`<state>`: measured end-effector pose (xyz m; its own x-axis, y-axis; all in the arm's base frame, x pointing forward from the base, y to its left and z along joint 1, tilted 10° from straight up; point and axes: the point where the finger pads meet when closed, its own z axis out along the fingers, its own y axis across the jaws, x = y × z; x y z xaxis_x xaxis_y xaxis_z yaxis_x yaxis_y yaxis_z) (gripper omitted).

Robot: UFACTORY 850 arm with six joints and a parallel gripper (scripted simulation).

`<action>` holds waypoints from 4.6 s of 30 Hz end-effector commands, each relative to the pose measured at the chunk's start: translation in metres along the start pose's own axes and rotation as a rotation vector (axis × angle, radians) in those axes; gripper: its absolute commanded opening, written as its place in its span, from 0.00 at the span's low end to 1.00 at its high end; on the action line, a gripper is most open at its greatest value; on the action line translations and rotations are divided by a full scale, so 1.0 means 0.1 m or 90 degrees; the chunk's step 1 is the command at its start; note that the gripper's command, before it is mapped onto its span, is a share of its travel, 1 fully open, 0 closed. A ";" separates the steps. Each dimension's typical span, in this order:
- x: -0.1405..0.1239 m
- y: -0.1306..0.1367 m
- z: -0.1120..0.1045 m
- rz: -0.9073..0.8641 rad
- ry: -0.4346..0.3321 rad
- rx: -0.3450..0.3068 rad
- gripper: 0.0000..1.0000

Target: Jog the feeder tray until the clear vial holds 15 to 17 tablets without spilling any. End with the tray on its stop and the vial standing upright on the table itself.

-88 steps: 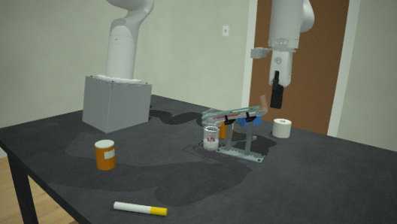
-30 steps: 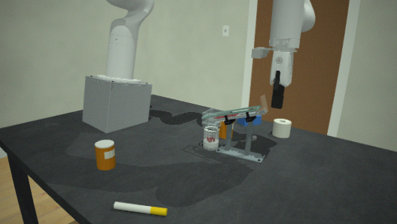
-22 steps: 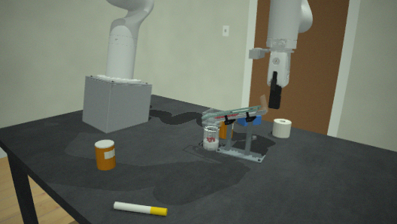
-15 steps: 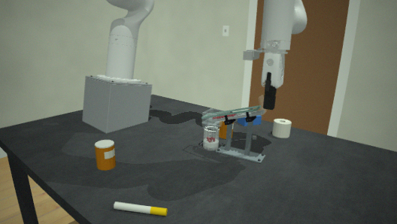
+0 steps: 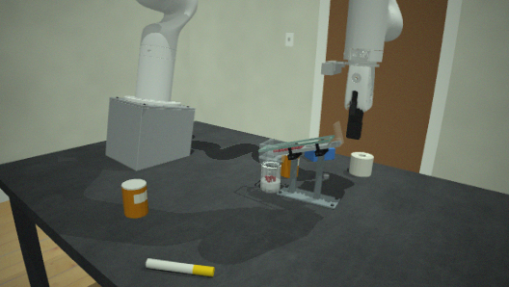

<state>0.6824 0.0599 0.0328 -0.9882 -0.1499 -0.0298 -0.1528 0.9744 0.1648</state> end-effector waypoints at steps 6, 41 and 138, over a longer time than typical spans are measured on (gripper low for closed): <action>-0.04 0.00 -0.02 0.000 -0.002 0.001 0.00; -0.04 0.00 -0.02 0.000 -0.002 0.001 0.00; -0.04 0.00 -0.08 0.000 -0.002 0.001 0.00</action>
<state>0.6854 0.0598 0.0359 -0.9883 -0.1496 -0.0308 -0.1527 0.9746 0.1639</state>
